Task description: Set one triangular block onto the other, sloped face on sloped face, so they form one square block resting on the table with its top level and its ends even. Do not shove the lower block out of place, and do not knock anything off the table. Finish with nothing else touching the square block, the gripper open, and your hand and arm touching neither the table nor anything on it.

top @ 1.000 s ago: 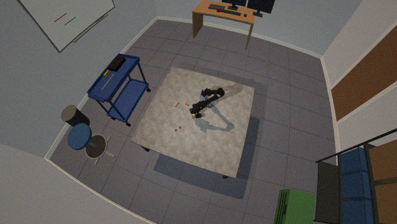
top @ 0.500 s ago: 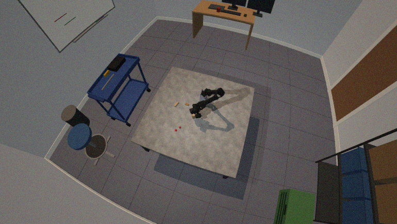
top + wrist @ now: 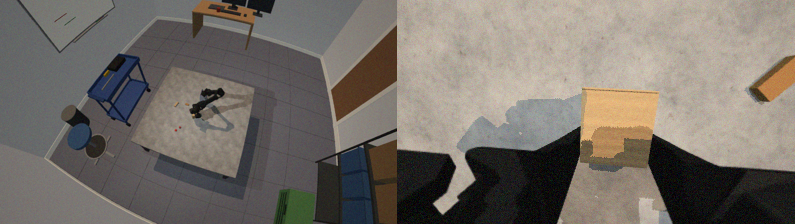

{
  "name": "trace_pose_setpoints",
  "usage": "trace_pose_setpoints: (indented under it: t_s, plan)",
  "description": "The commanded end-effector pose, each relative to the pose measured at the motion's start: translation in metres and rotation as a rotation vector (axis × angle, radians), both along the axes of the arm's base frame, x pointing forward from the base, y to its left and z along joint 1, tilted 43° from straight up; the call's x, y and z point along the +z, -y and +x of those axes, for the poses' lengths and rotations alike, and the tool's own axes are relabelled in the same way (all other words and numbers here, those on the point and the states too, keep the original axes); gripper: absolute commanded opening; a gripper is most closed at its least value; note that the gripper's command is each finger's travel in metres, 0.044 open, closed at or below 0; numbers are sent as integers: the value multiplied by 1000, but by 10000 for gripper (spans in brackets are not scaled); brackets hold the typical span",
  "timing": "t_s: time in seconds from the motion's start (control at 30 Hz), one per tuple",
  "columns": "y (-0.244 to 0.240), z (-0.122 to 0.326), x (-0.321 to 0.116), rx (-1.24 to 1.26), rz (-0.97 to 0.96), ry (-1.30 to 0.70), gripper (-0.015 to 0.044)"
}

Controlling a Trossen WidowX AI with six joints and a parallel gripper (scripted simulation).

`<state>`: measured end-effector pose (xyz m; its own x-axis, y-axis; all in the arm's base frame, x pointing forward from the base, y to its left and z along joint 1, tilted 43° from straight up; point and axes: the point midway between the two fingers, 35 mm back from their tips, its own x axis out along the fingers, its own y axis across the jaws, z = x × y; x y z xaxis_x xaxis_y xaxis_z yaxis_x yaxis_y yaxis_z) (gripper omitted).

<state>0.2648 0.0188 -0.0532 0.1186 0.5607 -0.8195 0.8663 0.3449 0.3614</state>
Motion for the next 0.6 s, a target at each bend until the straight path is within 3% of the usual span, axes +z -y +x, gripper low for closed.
trace_pose_setpoints:
  t_s: [0.0, 0.07, 0.57]
  plan:
    - [0, 0, 0, -3, 3, 1, 0]
    - [0, 0, 0, -5, 6, 2, 0]
    - [0, 0, 0, 0, 0, 0, 394]
